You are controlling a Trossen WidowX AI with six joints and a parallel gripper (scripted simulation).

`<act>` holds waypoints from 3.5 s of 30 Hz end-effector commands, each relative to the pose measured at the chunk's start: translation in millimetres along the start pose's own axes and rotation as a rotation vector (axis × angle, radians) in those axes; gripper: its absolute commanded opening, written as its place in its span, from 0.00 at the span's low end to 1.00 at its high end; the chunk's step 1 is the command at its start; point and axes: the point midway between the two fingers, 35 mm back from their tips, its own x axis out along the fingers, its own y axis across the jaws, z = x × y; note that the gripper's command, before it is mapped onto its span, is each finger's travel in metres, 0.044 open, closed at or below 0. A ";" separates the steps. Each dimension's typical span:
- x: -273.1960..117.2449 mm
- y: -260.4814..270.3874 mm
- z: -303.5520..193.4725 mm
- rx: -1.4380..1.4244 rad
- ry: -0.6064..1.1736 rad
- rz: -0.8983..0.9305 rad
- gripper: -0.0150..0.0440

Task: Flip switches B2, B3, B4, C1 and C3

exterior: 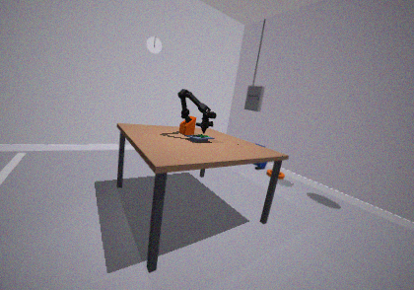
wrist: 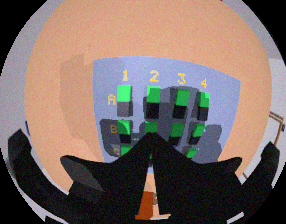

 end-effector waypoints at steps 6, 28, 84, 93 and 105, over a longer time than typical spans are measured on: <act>14.8 -0.3 -2.2 -0.008 0.006 -0.007 0.25; 15.9 -0.3 -2.2 -0.008 0.006 -0.007 0.25; 22.1 -0.4 -2.2 -0.008 0.007 -0.007 0.25; -39.7 0.6 -3.5 -0.008 -0.018 -0.004 0.25; -43.4 -31.4 -3.7 -0.008 -0.019 -0.006 0.25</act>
